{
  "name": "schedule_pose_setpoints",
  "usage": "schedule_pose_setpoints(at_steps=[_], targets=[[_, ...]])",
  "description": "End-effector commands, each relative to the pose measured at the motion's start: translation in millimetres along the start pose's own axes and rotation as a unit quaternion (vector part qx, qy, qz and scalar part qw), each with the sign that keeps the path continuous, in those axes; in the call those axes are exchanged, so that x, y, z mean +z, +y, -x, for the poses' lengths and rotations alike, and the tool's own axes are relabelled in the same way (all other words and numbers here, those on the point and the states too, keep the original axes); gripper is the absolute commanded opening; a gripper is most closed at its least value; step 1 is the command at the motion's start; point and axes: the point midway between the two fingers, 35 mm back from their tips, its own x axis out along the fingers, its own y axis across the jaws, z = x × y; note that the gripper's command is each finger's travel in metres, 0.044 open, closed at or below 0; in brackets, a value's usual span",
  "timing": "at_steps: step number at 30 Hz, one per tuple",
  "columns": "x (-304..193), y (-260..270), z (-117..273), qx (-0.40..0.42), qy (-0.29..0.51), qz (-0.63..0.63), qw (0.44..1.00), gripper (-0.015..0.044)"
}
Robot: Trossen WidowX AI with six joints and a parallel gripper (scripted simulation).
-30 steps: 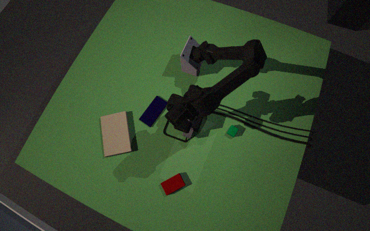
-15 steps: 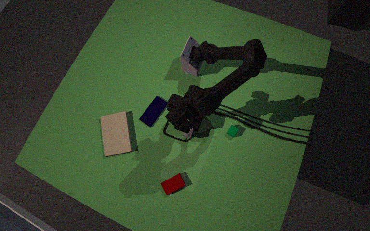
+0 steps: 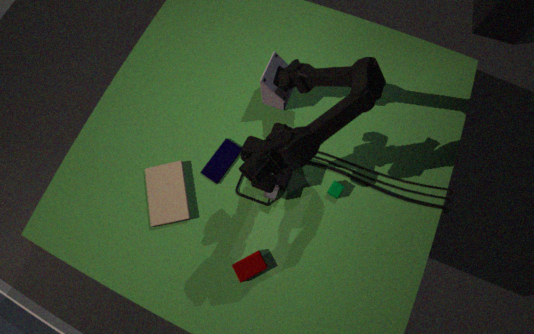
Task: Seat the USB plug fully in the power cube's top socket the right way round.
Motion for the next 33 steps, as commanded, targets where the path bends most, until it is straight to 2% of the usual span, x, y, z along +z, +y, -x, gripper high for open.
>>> schedule_pose_setpoints(at_steps=[1,33], targets=[[0.2,-0.6,-1.2,-0.001,-0.001,-0.001,1.000,0.0000],[-0.2,-0.6,-5.0,-0.001,-0.001,-0.001,1.000,0.0000]])
